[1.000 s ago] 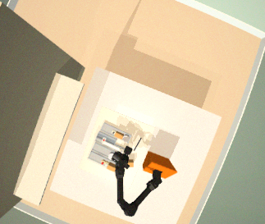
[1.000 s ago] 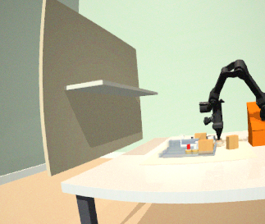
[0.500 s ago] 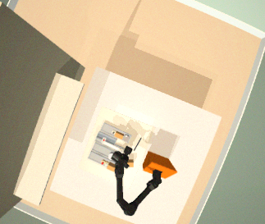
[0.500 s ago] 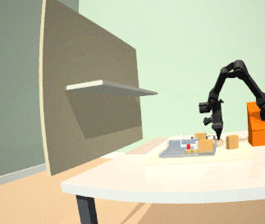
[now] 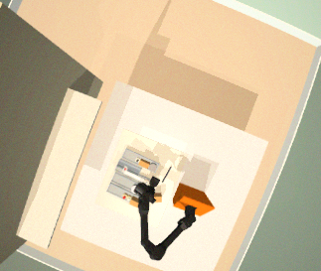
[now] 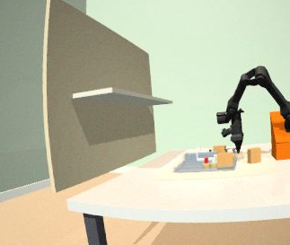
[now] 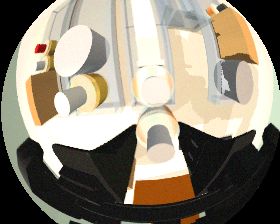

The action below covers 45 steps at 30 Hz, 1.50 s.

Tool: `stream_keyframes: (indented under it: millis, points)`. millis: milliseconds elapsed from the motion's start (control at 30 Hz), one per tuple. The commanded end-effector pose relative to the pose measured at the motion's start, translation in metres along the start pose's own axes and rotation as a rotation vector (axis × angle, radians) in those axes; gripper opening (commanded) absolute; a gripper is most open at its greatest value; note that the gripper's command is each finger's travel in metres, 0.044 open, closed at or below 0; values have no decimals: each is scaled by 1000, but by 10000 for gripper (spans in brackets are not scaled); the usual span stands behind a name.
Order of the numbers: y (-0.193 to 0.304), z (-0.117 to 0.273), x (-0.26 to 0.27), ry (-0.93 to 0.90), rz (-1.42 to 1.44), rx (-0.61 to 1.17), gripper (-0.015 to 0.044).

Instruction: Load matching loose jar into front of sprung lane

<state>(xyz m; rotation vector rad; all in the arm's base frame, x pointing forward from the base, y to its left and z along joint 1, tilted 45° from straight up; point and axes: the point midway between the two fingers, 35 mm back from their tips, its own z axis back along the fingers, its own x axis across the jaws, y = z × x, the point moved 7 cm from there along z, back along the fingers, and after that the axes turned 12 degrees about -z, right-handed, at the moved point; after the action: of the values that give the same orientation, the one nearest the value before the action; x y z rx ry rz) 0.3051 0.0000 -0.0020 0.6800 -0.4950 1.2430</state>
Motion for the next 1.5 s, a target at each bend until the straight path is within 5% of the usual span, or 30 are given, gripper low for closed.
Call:
stream_keyframes:
  millis: [0, 1467]
  points:
    - [-11, 2, 4, -5, 22, -25, 0]
    - [-30, 5, 11, -5, 23, -26, 0]
